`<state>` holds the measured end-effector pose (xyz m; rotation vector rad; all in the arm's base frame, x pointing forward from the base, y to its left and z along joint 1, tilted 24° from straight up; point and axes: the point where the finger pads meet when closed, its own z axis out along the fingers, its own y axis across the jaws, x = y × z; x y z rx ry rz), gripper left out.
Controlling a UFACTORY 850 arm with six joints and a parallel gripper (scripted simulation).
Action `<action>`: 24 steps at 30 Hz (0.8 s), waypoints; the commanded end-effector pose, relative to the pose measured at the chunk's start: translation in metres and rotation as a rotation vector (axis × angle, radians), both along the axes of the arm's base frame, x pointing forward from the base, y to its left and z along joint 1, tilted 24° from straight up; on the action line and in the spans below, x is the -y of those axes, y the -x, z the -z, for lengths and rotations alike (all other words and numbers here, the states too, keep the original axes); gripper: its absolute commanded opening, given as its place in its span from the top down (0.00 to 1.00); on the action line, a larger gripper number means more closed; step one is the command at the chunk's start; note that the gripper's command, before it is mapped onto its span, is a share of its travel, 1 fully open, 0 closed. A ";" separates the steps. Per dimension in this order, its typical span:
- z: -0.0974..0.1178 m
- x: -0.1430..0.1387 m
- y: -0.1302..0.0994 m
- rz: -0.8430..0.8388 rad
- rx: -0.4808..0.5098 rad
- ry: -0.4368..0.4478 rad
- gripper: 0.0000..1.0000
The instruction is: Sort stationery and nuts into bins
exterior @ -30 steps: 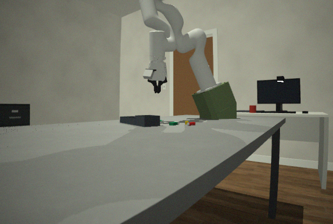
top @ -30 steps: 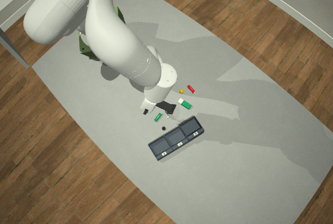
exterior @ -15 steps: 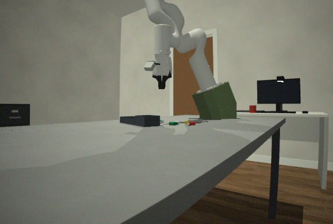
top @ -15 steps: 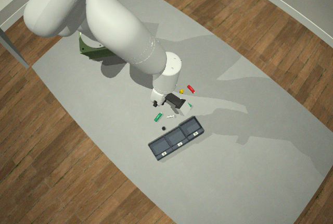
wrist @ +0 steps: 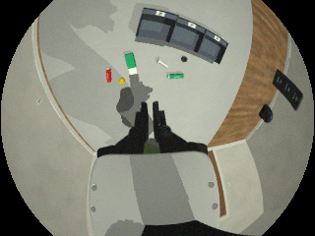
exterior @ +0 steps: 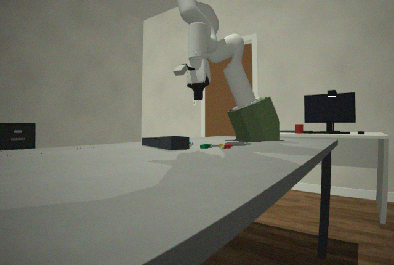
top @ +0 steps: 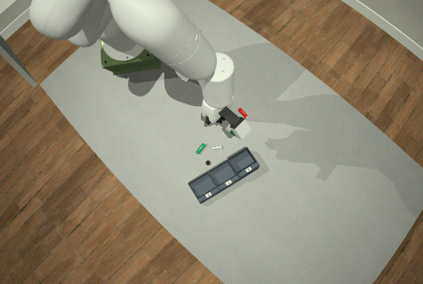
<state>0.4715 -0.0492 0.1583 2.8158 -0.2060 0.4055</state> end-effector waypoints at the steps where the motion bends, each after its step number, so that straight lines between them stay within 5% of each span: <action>1: -0.001 -0.001 -0.001 0.002 0.011 0.001 0.93; 7: -0.001 -0.001 -0.001 0.002 0.011 0.001 0.93; 11: 0.005 0.029 -0.013 0.170 0.067 -0.046 0.93; 24: 0.021 0.113 -0.047 0.176 0.069 -0.048 0.93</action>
